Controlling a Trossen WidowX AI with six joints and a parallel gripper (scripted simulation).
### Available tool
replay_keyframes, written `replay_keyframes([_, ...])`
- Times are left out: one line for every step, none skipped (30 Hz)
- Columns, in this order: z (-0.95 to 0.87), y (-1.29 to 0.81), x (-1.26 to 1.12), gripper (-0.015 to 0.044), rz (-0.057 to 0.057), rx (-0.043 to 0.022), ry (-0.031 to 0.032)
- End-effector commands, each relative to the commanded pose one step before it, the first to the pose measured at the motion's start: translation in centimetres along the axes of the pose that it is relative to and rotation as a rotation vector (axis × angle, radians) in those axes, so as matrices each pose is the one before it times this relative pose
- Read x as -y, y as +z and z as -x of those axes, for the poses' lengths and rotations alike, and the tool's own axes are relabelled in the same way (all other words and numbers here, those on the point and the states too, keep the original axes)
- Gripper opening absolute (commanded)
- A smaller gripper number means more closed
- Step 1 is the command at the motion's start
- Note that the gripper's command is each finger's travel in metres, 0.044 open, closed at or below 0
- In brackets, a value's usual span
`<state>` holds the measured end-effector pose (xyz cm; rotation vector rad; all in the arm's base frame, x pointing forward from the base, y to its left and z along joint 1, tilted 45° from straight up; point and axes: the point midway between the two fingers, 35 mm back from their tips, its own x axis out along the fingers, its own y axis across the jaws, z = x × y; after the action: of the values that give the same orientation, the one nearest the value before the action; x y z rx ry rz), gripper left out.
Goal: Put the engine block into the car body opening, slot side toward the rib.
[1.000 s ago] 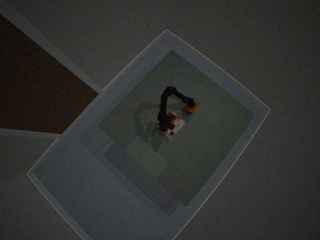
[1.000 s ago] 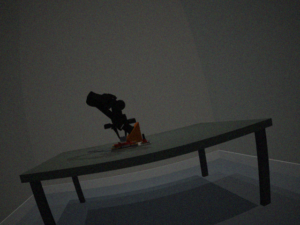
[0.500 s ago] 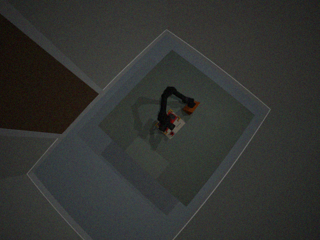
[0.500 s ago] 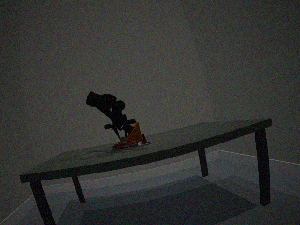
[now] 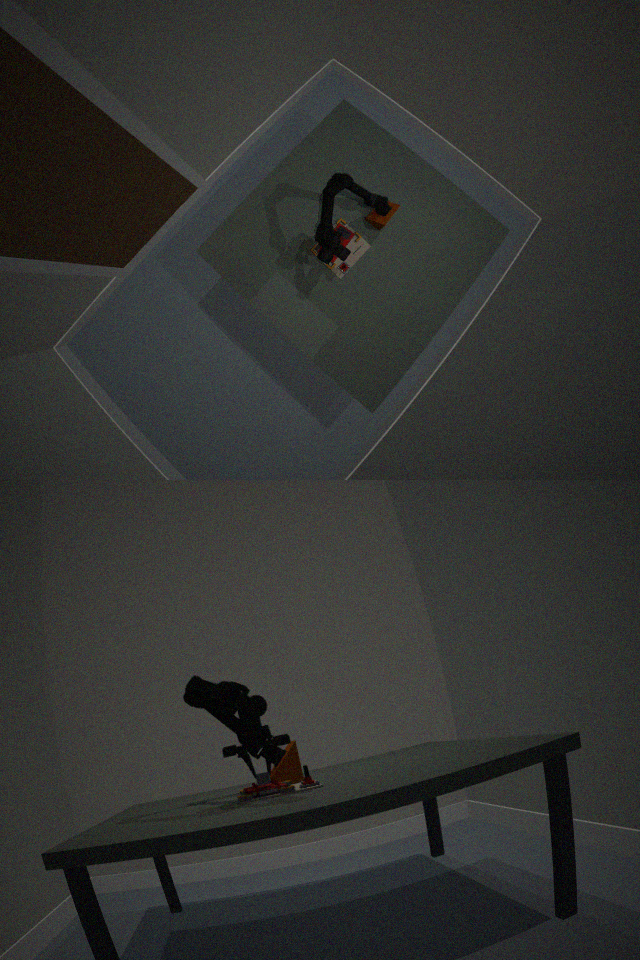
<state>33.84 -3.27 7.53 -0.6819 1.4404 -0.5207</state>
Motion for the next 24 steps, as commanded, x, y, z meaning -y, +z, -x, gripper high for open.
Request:
replay_keyframes([-0.117,-0.032,0.008,0.0160,0.0041,-0.00022,-0.00350])
replay_keyframes([-0.017,0.000,0.000,0.0160,0.0000,0.00000,-0.00001])
replay_keyframes([-0.017,0.000,0.000,0.0160,0.0000,0.00000,-0.00001])
replay_keyframes([-0.017,0.000,0.000,0.0160,0.0000,0.00000,-0.00001])
replay_keyframes([-0.018,0.000,0.000,0.0160,0.0000,0.00000,-0.00001])
replay_keyframes([-0.017,-0.004,0.000,0.0160,0.0000,0.00000,-0.00001])
replay_keyframes([-0.018,-0.002,0.000,0.0160,0.0000,0.00000,-0.00001])
replay_keyframes([-0.017,-0.001,0.000,0.0160,0.0000,0.00000,-0.00001])
replay_keyframes([-0.017,0.000,0.000,0.0160,0.0000,0.00000,-0.00001])
replay_keyframes([-0.017,0.000,0.000,0.0160,0.0000,0.00000,-0.00001])
replay_keyframes([-0.017,0.000,0.000,0.0160,0.0000,0.00000,-0.00001])
replay_keyframes([-0.017,0.000,0.000,0.0160,0.0000,0.00000,-0.00001])
replay_keyframes([-0.017,0.000,0.000,0.0160,0.0000,0.00000,-0.00001])
replay_keyframes([-0.017,0.000,0.000,0.0160,0.0000,0.00000,-0.00001])
replay_keyframes([-0.018,0.000,0.000,0.0160,0.0000,0.00000,-0.00001])
replay_keyframes([-0.018,0.000,0.000,0.0160,0.0000,0.00000,-0.00001])
replay_keyframes([-0.018,0.000,0.000,0.0160,0.0000,0.00000,-0.00001])
replay_keyframes([-0.018,0.000,0.000,0.0160,0.0000,0.00000,-0.00001])
replay_keyframes([-0.018,0.000,0.000,0.0160,0.0000,0.00000,-0.00001])
replay_keyframes([-0.018,0.000,0.000,0.0160,0.0000,0.00000,-0.00001])
replay_keyframes([-0.017,-0.003,0.000,0.0160,0.0000,0.00000,-0.00001])
replay_keyframes([-0.018,-0.001,0.000,0.0160,0.0000,0.00000,-0.00001])
replay_keyframes([-0.017,0.000,0.000,0.0160,0.0000,0.00000,-0.00001])
replay_keyframes([-0.017,0.000,0.001,0.0160,0.0000,0.00000,-0.00001])
